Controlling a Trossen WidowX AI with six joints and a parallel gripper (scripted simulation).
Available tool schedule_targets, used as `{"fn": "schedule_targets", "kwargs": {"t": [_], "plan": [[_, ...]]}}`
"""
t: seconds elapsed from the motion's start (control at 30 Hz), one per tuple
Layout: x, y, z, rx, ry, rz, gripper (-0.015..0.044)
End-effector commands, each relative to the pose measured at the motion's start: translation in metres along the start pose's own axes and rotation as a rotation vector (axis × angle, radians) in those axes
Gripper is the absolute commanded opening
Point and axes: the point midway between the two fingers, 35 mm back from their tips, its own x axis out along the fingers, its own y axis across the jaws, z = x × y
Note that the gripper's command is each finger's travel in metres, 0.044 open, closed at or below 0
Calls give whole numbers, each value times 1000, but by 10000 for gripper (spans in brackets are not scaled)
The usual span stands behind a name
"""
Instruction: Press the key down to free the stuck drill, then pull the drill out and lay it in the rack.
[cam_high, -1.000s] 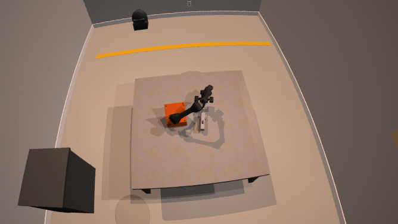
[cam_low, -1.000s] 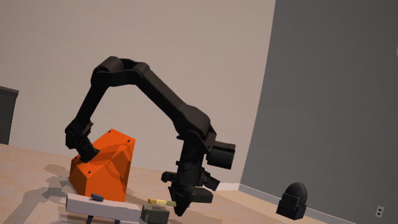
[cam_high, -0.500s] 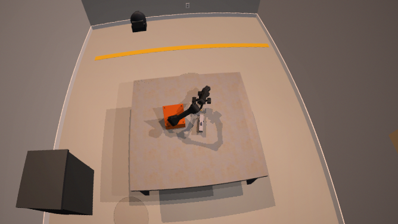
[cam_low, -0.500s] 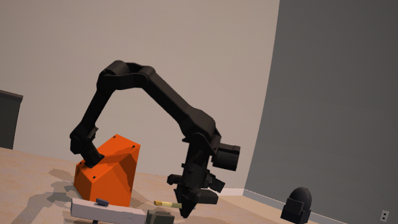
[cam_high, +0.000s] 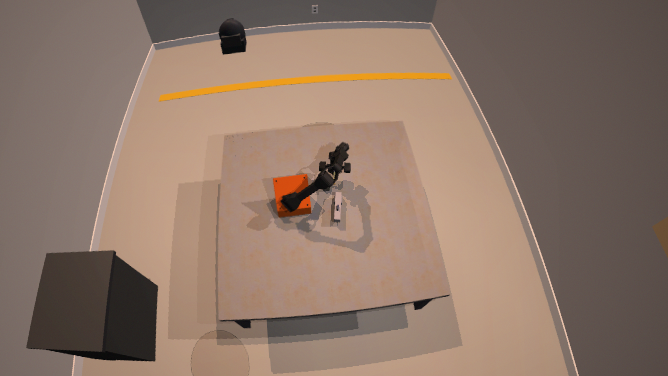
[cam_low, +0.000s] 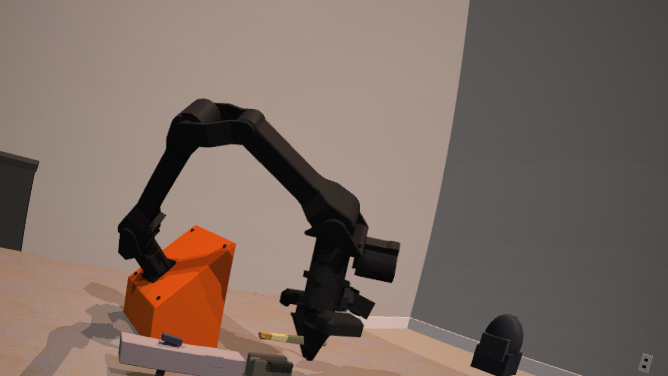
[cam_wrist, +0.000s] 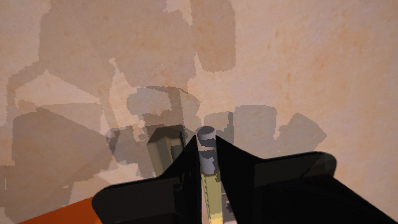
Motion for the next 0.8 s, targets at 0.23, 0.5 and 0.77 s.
{"fn": "schedule_targets", "kwargs": {"t": [0.23,0.5,0.77], "plan": [[1,18,3,2,1,7,0],[1,29,5,1,1,8,0],[3,40,7,1,0,8,0]]}}
